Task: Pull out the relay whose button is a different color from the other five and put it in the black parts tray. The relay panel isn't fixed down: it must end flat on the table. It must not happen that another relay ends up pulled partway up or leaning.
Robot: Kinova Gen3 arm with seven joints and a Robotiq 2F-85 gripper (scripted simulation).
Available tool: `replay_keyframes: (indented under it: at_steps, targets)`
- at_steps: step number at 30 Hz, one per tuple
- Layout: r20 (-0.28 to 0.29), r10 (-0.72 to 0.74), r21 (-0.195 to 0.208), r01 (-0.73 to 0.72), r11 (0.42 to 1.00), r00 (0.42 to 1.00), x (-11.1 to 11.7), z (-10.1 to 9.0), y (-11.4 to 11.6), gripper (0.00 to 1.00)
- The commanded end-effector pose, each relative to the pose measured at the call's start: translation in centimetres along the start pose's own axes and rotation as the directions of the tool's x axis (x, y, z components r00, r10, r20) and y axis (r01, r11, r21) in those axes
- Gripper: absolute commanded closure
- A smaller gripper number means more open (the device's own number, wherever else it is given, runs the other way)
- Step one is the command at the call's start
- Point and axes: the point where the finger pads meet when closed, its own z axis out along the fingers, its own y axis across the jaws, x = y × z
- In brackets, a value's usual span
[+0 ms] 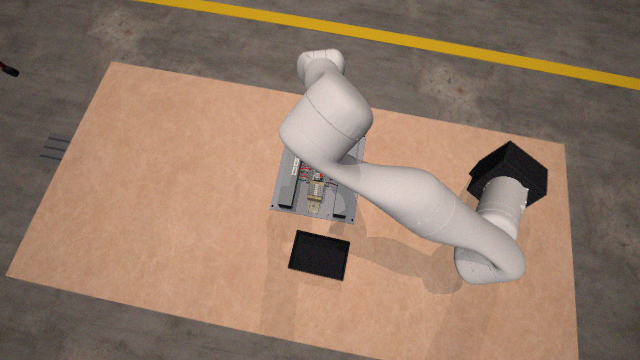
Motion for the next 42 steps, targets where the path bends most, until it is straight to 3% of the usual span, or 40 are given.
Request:
replay_keyframes:
  at_steps: [1, 42]
  targets:
    - [-0.002, 0.0, 0.003, 0.0, 1.0, 1.0, 0.06, -0.1, -0.01, 1.0]
    - [-0.001, 0.0, 0.068, 0.0, 0.998, 1.0, 0.06, -0.13, 0.17, 1.0]
